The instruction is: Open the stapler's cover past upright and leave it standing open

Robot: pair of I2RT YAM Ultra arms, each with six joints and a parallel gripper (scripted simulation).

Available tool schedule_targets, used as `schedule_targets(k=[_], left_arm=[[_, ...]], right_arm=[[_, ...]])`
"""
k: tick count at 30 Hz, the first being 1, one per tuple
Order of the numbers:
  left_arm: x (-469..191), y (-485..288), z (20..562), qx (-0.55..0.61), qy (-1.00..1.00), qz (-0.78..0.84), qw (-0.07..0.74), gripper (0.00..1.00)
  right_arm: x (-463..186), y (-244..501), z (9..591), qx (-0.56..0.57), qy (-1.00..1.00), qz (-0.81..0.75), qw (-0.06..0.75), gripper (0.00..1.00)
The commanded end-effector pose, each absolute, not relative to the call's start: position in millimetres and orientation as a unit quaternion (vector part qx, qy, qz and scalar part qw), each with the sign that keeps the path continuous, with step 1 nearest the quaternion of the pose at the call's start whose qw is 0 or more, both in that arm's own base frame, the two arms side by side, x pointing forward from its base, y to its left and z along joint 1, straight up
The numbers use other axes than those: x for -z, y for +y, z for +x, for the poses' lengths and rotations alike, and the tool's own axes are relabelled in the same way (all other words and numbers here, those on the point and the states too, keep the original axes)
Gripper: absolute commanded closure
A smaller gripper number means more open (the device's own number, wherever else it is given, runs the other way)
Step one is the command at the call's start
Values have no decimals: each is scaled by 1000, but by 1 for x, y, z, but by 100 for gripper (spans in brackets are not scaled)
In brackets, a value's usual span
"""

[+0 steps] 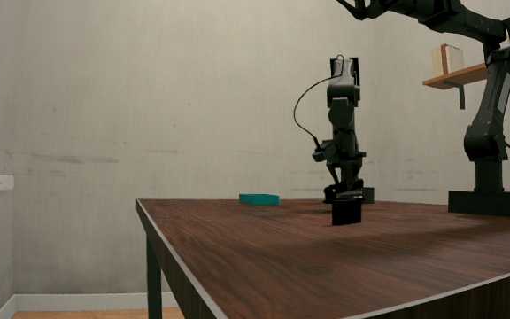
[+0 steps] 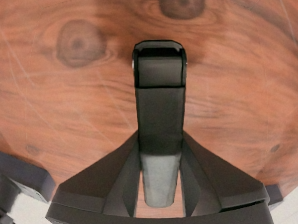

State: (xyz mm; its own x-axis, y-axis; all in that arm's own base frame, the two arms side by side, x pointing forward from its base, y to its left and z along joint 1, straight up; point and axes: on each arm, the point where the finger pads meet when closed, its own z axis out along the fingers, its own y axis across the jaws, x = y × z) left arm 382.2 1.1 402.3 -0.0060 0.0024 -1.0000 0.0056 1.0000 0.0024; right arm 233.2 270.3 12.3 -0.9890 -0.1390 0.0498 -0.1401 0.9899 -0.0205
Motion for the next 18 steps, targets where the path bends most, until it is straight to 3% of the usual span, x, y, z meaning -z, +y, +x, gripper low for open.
schedule_targets(k=[1, 11, 18], left_arm=[[-411, 1, 381, 0, 703, 0, 711, 0], [-411, 1, 381, 0, 703, 0, 711, 0], [-411, 1, 381, 0, 703, 0, 711, 0]], right_arm=[[-26, 274, 239, 7, -999, -52, 0, 78], [-26, 273, 240, 5, -982, -191, -4, 78], [-26, 273, 239, 5, -980, -197, -4, 78]])
